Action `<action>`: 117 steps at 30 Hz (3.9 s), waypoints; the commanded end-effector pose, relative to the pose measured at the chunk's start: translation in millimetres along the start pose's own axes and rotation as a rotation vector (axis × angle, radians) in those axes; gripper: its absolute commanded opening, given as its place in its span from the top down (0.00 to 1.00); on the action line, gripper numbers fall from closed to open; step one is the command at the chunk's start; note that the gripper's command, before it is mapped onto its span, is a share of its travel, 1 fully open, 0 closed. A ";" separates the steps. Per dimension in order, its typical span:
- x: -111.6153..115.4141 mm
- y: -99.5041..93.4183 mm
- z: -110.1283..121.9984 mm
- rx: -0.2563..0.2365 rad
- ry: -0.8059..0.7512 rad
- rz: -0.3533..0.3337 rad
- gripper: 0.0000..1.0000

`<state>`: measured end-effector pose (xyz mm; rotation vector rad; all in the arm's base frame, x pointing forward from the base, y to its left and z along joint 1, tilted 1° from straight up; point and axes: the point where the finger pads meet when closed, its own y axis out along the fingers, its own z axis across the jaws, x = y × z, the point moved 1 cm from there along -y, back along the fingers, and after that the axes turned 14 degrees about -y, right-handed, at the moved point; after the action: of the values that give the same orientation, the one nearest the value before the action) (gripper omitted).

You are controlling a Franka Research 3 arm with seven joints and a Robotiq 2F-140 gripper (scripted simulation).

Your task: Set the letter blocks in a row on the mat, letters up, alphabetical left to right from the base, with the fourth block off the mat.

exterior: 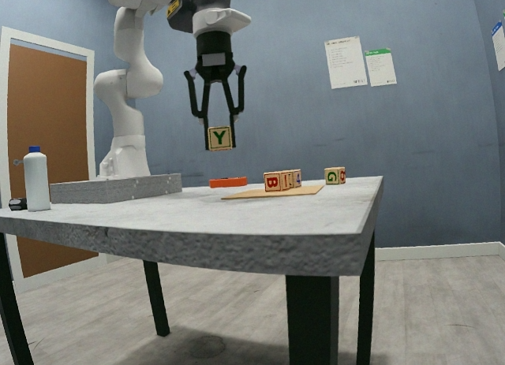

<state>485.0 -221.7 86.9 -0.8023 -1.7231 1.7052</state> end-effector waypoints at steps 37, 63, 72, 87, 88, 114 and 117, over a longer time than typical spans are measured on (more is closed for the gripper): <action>12.0 0.0 -68.9 0.008 0.529 0.001 0.67; 15.5 0.3 -83.3 0.006 0.617 0.001 0.67; 15.4 21.4 -83.3 0.006 0.617 0.001 0.67; 15.1 80.6 -83.5 0.006 0.617 0.001 0.67; 15.1 83.8 -83.5 0.006 0.617 0.001 0.67; 15.1 96.0 -83.5 0.006 0.617 0.001 0.67; 15.1 96.0 -83.5 0.006 0.617 0.001 0.67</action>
<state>539.3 -155.8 -7.4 -1.1708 -1.2872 1.2759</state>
